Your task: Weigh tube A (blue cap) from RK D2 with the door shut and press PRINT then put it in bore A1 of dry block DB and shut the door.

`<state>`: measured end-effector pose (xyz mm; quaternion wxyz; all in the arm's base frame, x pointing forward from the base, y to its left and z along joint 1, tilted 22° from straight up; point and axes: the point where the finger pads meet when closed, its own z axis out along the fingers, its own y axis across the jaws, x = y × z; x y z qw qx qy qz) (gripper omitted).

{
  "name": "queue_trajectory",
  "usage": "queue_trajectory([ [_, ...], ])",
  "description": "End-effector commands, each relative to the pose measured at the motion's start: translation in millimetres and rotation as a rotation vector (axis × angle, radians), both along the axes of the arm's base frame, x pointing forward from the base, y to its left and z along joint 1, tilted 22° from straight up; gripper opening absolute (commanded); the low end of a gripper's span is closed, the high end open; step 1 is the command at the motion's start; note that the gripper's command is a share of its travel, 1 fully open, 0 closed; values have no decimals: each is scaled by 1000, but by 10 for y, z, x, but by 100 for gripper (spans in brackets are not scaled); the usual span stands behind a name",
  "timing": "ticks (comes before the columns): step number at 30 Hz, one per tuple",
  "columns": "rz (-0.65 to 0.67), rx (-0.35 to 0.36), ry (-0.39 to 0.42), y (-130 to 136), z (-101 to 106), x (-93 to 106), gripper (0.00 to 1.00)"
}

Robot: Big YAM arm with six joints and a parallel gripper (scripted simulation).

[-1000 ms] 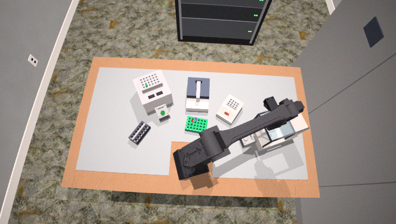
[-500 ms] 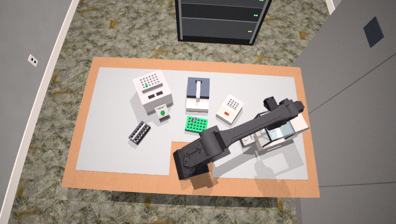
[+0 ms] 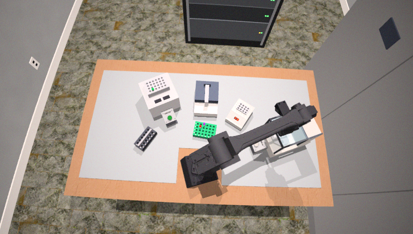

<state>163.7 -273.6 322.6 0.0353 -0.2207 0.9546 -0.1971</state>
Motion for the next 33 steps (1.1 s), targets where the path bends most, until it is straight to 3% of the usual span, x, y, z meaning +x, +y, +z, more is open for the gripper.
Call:
queue_trajectory([
  [1,-11,-22,-14,-80,222,38,30],
  [3,-11,-25,-15,-108,234,43,30],
  [5,-11,-6,-3,-86,103,29,30],
  [15,-3,-21,-12,-53,151,27,30],
  [22,-6,-43,-29,11,413,20,30],
  [29,-3,-38,-26,54,504,14,30],
  [32,-7,-22,-15,70,425,-12,30],
  [33,-4,-39,-27,65,534,3,30],
])
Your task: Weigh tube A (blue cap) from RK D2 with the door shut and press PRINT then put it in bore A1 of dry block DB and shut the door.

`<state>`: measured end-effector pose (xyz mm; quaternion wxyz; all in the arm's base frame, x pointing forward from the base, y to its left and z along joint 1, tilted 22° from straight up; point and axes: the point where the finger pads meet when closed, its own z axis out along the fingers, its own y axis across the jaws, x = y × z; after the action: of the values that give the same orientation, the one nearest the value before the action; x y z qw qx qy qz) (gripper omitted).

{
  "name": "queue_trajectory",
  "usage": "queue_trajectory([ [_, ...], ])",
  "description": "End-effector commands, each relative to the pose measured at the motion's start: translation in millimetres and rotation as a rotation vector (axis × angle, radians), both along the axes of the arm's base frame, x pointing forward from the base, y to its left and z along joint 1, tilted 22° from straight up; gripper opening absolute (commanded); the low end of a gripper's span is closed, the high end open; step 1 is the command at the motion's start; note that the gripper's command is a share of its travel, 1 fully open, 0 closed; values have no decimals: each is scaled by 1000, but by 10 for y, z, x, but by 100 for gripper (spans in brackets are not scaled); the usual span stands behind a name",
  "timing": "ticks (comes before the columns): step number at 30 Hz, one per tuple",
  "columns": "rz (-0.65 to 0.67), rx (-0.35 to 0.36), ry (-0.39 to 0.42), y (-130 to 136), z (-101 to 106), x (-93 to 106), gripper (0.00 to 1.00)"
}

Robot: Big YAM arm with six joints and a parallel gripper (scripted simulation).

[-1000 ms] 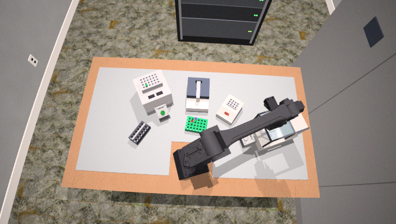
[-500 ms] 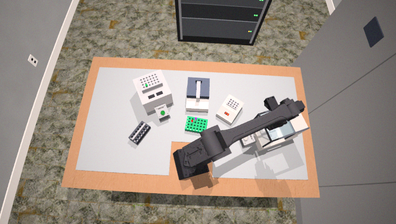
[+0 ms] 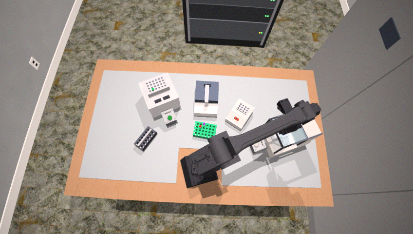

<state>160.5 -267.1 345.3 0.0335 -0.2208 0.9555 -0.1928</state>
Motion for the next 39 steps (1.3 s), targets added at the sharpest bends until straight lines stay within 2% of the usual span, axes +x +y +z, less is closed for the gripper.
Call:
queue_trajectory([
  [1,-2,-44,-31,5,316,40,30],
  [13,-2,-47,-33,93,507,-2,30],
  [16,-5,-35,-25,90,463,-12,30],
  [22,-2,-45,-32,134,605,-20,30],
  [23,-2,-46,-32,138,610,-22,30],
  [24,-2,-29,-18,112,476,-39,30],
  [39,-2,-29,-18,112,476,-39,30],
])
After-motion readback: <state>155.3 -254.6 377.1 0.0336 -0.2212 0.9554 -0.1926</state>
